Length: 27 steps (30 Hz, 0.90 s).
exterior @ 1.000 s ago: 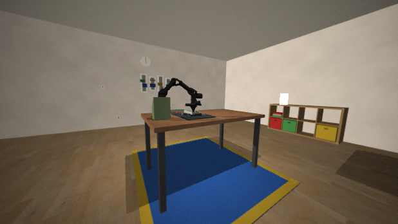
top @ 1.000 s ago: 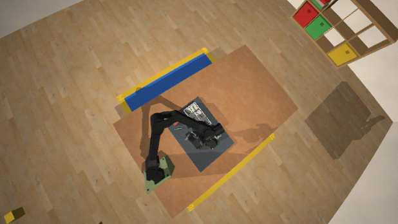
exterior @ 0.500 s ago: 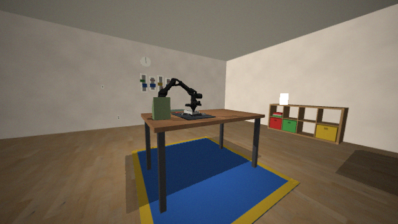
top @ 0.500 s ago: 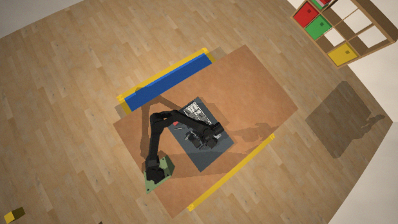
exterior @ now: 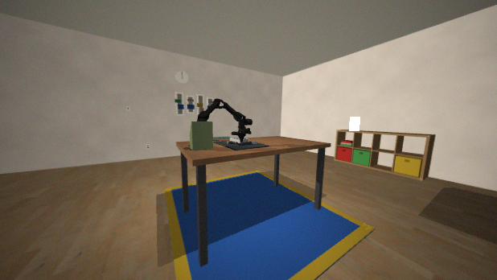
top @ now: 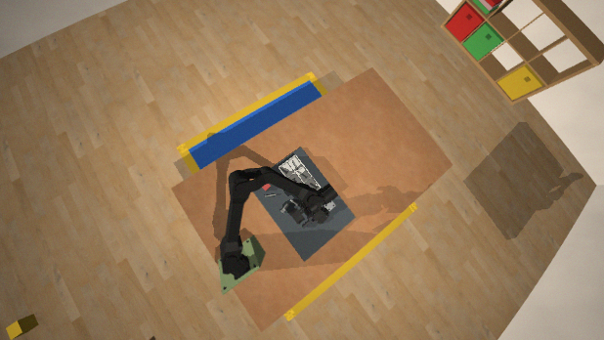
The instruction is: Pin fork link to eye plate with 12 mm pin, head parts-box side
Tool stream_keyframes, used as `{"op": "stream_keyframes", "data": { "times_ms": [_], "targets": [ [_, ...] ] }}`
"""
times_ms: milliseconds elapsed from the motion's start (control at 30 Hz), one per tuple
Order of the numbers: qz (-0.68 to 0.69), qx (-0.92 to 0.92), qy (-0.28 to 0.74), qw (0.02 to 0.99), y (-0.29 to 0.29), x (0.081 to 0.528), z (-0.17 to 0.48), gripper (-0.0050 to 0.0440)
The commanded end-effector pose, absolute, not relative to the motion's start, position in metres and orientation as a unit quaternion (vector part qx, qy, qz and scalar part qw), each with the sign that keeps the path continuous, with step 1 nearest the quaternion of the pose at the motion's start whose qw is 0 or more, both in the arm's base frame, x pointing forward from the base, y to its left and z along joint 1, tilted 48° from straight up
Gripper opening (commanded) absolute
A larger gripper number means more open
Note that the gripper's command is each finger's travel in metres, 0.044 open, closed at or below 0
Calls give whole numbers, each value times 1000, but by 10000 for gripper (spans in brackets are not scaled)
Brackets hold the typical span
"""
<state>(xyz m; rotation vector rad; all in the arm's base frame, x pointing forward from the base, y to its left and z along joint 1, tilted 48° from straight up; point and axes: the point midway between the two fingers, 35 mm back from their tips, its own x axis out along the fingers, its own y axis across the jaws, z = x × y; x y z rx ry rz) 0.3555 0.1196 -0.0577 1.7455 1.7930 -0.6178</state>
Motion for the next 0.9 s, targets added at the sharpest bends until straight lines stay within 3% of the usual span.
{"op": "stream_keyframes", "data": {
  "times_ms": [0,867],
  "targets": [
    [-237,648,672,270,124,350,-66,0],
    [-237,648,672,270,124,350,-66,0]
  ]
}}
